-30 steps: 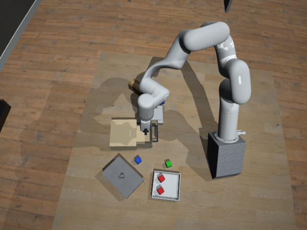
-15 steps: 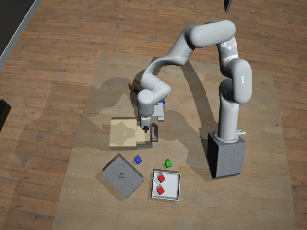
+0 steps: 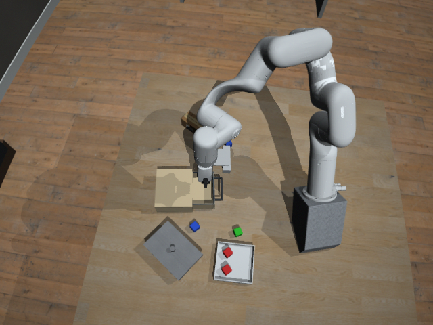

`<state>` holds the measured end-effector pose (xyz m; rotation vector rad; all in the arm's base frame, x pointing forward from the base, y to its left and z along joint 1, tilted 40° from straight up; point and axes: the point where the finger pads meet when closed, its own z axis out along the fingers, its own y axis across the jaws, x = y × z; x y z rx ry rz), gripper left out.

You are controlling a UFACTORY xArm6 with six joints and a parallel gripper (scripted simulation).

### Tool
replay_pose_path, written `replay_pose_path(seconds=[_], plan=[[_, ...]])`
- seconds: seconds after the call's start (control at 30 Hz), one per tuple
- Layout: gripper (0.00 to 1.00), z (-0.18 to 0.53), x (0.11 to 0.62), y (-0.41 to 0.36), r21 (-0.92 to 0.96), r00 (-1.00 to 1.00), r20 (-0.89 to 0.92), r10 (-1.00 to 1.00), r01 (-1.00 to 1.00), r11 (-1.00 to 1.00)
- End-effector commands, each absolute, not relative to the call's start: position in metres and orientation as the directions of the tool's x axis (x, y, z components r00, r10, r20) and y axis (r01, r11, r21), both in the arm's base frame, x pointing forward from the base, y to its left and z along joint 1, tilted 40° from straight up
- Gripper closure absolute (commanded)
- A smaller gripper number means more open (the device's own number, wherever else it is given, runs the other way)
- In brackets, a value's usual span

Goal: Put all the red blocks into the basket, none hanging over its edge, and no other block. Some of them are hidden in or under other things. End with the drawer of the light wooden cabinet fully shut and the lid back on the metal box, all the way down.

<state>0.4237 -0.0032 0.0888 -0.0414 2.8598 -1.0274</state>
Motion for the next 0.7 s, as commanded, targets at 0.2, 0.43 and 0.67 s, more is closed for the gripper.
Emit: replay_pose_path(seconds=[0.2,0.43,0.67], plan=[[1.0,0.079,0.424,0.015,-0.612,-0.984,-0.173,0.041,0.14,0.779],[1.0,0.055,0.419,0.049,-0.532,-0.909,-0.329,0.256,0.402,0.745],[1.0,0.031,0.411,0.082,-0.417,-0.765,-0.456,0.454,0.634,0.651]])
